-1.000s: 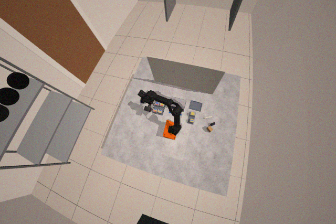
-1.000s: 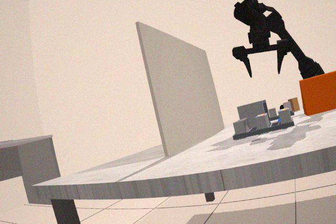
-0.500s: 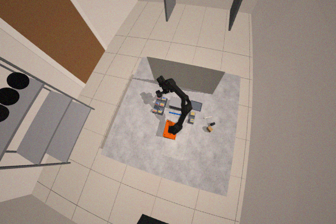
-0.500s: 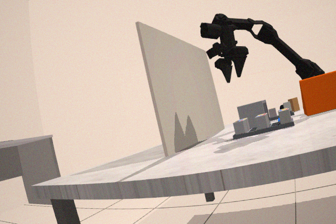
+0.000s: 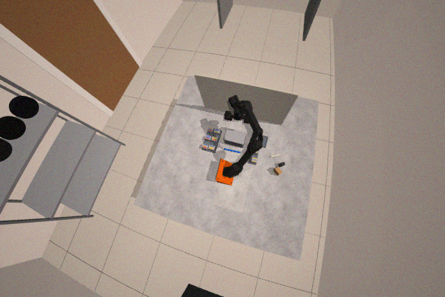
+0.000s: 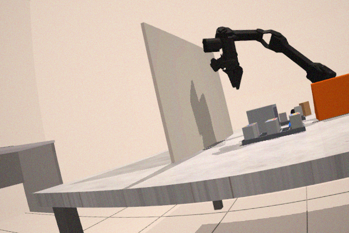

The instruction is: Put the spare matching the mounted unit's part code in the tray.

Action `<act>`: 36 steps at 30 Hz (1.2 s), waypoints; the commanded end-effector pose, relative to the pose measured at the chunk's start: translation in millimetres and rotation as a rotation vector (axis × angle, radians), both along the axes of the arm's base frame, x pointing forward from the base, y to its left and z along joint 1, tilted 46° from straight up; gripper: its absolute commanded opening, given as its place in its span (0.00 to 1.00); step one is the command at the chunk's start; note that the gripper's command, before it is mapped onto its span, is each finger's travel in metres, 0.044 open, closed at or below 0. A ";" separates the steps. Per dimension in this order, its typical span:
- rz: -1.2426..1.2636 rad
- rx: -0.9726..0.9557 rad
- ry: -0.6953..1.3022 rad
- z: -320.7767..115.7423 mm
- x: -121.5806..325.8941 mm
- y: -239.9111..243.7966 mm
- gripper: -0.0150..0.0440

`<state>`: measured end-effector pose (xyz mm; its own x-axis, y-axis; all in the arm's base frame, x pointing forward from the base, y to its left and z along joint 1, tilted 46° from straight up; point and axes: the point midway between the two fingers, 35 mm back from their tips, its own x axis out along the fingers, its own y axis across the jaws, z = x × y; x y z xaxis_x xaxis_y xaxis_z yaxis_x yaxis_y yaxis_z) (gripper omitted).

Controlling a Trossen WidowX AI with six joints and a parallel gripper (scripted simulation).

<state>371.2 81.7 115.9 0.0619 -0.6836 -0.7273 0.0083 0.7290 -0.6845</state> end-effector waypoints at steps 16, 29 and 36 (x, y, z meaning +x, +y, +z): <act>0.305 0.008 0.300 -67.2 -36.8 63.1 1.00; 0.981 -0.041 1.033 -203.7 -187.0 130.5 1.00; 0.989 -0.042 1.043 -209.3 -189.4 126.0 0.91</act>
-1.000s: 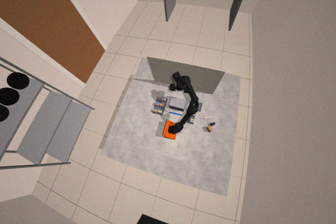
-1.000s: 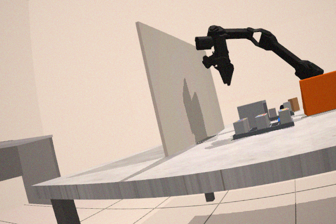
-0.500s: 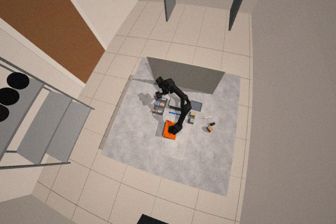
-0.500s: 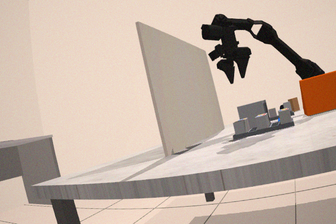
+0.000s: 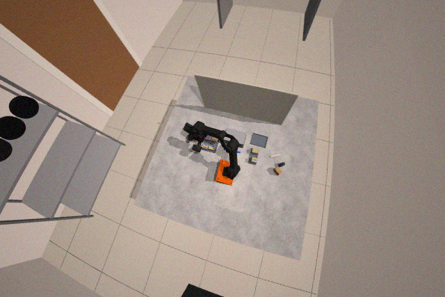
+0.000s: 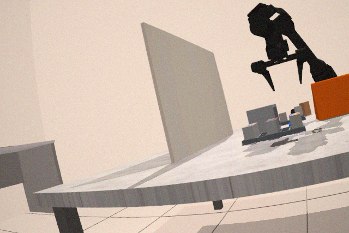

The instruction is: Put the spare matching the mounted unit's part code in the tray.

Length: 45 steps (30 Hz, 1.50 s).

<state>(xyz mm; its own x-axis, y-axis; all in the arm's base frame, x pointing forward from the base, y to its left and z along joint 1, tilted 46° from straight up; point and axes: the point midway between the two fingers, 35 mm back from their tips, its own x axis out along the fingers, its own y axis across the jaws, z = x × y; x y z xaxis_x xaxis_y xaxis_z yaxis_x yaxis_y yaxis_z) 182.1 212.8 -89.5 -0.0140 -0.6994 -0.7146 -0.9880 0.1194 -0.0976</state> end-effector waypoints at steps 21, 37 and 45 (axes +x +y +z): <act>0.001 0.002 0.013 -38.3 -3.9 -36.0 0.76; 0.001 0.002 0.013 -57.7 -3.0 -54.1 0.76; 0.001 0.002 0.012 -66.8 -2.9 -63.9 0.76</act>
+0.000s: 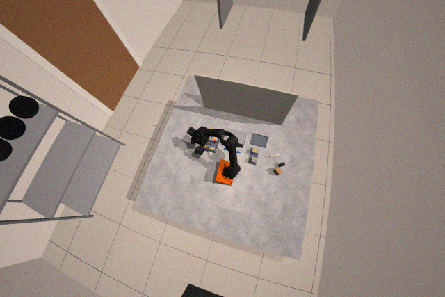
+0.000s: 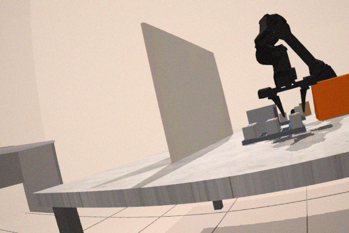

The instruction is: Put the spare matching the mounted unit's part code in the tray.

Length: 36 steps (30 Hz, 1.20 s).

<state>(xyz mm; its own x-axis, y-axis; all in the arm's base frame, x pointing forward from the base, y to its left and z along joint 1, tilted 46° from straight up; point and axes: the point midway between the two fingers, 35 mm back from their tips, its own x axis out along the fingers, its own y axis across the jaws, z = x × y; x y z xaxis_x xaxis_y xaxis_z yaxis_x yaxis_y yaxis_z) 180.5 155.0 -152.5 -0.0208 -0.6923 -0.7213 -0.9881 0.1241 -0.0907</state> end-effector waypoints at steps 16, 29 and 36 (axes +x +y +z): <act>0.005 -0.010 0.006 -20.8 -2.5 -26.1 0.76; -0.001 -0.007 0.003 -21.9 -2.4 -26.6 0.58; -0.001 -0.007 0.003 -21.9 -2.4 -26.6 0.47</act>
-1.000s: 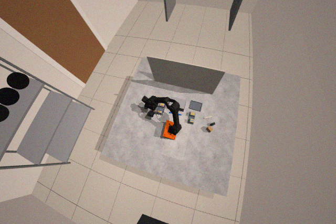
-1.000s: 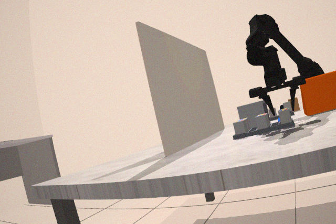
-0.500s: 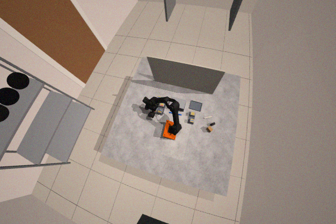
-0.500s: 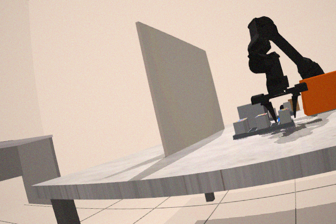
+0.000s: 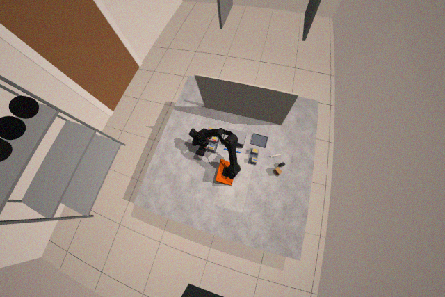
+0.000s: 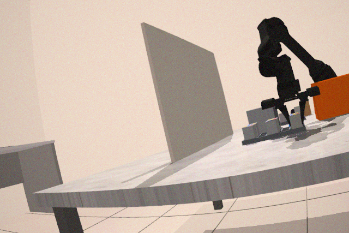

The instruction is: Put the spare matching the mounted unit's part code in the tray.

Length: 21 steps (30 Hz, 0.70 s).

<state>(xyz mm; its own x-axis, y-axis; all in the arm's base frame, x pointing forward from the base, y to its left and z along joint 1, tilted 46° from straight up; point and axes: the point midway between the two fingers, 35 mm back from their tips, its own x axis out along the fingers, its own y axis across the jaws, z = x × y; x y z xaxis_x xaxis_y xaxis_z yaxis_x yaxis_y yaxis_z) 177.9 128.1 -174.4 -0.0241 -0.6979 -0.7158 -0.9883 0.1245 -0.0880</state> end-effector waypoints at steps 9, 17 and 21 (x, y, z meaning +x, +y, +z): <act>0.000 0.001 -0.001 0.0 0.2 0.3 0.25; 0.002 0.001 0.001 12.6 2.0 14.7 0.25; 0.004 0.001 0.002 35.1 2.8 37.2 0.25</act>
